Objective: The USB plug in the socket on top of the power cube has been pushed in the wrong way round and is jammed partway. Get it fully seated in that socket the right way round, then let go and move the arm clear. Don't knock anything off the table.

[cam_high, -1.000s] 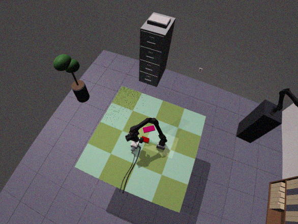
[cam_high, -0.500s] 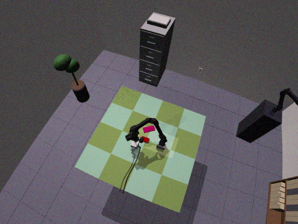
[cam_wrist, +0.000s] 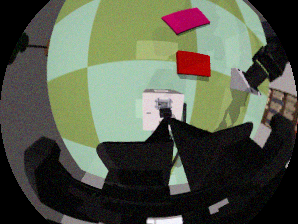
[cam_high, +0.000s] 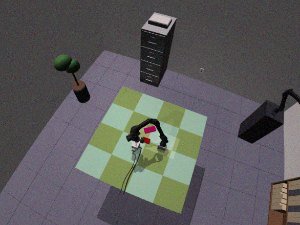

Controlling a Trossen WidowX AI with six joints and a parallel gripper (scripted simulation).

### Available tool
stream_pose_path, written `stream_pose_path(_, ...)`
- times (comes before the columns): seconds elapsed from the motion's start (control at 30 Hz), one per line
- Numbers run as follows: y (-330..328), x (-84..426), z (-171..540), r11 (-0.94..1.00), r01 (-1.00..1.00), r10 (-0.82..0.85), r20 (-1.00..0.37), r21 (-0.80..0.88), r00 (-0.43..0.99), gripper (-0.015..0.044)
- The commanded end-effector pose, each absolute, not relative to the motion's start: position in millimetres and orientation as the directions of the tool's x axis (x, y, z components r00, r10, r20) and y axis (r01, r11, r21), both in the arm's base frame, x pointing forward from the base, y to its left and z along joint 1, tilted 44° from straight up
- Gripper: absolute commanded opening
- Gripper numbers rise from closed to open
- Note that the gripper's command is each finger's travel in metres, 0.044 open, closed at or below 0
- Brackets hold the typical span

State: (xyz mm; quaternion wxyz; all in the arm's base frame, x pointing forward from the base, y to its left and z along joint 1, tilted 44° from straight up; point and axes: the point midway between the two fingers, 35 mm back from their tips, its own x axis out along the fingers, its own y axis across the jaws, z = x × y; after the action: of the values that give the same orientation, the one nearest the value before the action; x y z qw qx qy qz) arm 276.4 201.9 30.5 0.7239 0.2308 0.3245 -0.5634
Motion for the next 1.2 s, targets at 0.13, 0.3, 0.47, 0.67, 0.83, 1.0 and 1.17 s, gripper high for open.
stream_pose_path(0.13, 201.2, 276.2, 30.0, 0.370, 0.917, -0.666, -0.730, -0.146, 0.153, 0.0000)
stream_pose_path(0.3, 201.1, 276.2, 29.9, 0.454, 0.860, -0.667, -0.730, -0.234, 0.153, 0.0000)
stream_pose_path(0.47, 201.1, 276.2, 29.9, 0.527, 0.789, -0.667, -0.730, -0.315, 0.153, 0.0000)
stream_pose_path(0.67, 201.1, 276.2, 29.9, 0.603, 0.687, -0.667, -0.730, -0.406, 0.153, 0.0000)
stream_pose_path(0.83, 201.1, 276.2, 30.0, 0.655, 0.588, -0.667, -0.730, -0.475, 0.153, 0.0000)
stream_pose_path(1.0, 201.1, 276.2, 30.0, 0.696, 0.479, -0.666, -0.730, -0.535, 0.153, 0.0000)
stream_pose_path(1.17, 201.1, 276.2, 30.0, 0.725, 0.362, -0.666, -0.730, -0.586, 0.153, 0.0000)
